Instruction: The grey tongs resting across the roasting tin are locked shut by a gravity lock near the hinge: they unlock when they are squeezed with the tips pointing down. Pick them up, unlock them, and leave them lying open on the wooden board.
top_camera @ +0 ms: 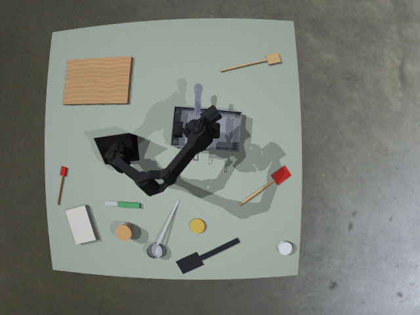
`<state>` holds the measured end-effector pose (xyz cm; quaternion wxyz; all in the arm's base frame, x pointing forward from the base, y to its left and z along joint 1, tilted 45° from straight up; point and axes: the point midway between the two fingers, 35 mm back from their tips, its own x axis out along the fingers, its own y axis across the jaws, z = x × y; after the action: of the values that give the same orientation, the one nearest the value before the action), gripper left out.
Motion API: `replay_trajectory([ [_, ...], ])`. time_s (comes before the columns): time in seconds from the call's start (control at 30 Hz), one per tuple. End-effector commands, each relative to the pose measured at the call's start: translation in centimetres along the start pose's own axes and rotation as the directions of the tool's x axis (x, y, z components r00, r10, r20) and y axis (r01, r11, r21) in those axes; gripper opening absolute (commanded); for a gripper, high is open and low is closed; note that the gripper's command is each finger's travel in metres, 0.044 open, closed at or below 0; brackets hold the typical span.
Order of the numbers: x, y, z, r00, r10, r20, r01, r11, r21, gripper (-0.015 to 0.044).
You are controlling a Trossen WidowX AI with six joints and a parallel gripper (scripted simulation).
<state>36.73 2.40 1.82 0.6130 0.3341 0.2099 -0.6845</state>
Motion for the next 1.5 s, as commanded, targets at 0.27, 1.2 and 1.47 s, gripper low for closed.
replay_trajectory([
  [0.27, -1.3, -0.7, -3.1, 1.000, 0.008, -0.025, -0.019, 0.883, -0.469, -0.0150],
  [1.2, -3.3, -3.2, -9.3, 0.999, 0.006, -0.054, -0.054, -0.038, -0.998, -0.0150],
  [1.47, -3.8, -4.2, -11.0, 0.998, 0.005, -0.057, -0.052, -0.350, -0.935, -0.0150],
])
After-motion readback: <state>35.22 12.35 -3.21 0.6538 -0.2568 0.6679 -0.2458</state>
